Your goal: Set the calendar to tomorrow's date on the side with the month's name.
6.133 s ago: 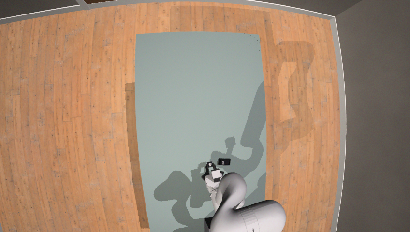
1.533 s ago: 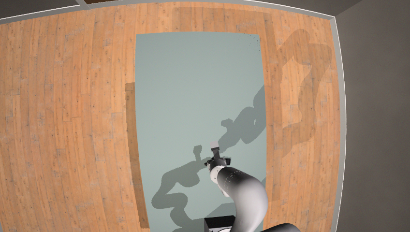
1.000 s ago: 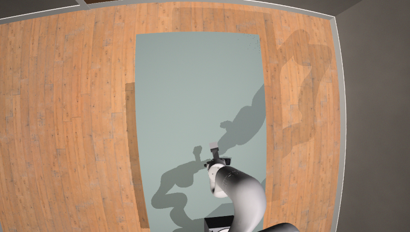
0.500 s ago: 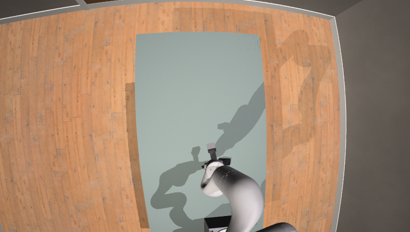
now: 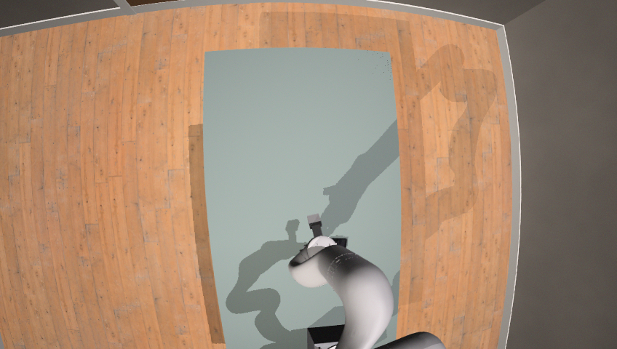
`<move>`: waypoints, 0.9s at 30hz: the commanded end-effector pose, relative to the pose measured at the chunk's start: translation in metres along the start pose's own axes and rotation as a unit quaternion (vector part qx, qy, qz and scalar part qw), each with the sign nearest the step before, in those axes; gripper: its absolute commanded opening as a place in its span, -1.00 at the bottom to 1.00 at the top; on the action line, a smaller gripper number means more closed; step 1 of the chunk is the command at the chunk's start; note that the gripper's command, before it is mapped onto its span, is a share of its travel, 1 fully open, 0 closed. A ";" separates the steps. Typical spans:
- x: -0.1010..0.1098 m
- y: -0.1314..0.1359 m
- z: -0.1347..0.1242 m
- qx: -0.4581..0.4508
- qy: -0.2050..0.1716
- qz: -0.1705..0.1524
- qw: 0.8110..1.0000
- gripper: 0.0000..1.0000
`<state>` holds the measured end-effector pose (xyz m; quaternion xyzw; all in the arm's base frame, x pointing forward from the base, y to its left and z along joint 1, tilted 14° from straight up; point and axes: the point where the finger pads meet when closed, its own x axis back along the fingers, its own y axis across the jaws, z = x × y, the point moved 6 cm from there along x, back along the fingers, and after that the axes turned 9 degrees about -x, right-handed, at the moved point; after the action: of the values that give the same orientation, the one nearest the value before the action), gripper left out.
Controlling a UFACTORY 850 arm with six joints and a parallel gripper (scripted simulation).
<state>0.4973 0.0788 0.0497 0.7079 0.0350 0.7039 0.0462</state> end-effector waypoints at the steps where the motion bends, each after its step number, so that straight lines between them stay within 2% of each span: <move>1: 0.001 0.002 0.006 0.005 -0.047 0.028 0.999 -0.47; 15: 0.000 0.001 0.010 0.005 -0.052 0.027 0.998 -0.47; 19: -0.002 0.001 0.016 0.006 -0.091 0.019 0.996 -0.47; 21: -0.002 0.001 0.016 0.006 -0.091 0.019 0.996 -0.47; 27: -0.003 -0.002 0.026 0.009 -0.167 0.008 0.986 -0.47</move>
<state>0.5164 0.0788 0.0469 0.7884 0.0251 0.6135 0.0359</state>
